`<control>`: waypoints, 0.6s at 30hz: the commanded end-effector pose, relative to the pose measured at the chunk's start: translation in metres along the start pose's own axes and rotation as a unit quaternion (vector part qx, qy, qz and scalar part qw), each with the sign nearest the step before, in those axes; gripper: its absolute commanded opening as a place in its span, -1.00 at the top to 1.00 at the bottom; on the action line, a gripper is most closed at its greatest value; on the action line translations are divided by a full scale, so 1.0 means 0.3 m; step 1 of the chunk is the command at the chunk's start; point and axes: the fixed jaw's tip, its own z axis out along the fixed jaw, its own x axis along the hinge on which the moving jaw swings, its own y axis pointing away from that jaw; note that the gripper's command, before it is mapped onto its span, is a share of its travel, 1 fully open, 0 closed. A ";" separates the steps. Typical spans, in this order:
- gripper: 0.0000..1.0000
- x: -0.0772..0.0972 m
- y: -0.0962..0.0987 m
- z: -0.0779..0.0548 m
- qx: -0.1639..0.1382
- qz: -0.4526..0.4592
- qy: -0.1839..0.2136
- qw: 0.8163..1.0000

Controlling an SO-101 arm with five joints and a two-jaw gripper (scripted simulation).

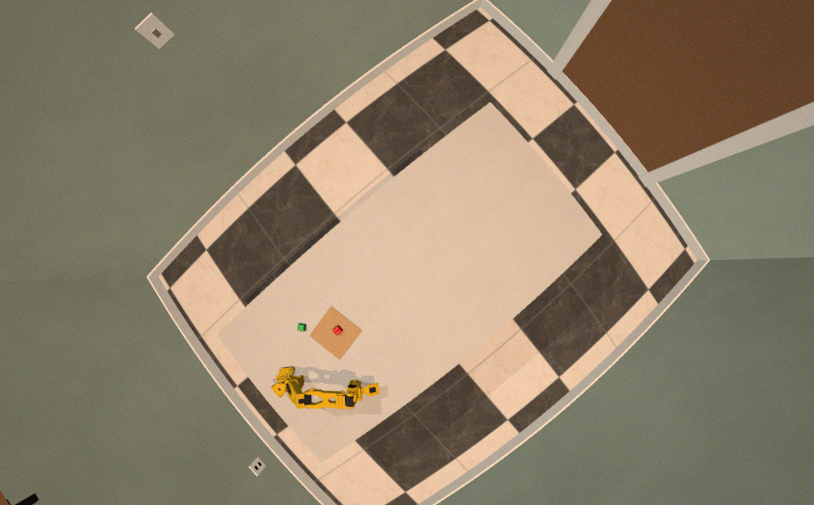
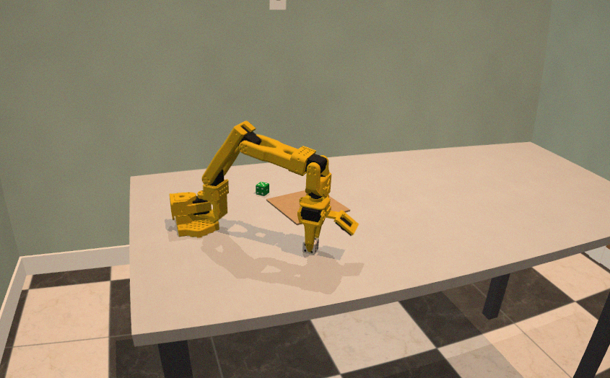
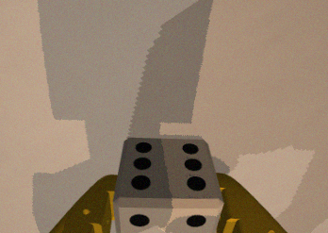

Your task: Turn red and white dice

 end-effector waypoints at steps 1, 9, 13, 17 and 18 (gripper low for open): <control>1.00 -0.028 -0.003 -0.077 0.002 -0.002 -0.036 0.999; 1.00 -0.023 0.001 -0.138 0.002 -0.002 -0.042 0.999; 1.00 -0.018 0.003 -0.167 0.002 -0.002 -0.045 0.999; 1.00 -0.017 0.004 -0.180 0.002 -0.002 -0.048 0.999; 1.00 -0.018 0.004 -0.181 0.002 -0.002 -0.048 0.999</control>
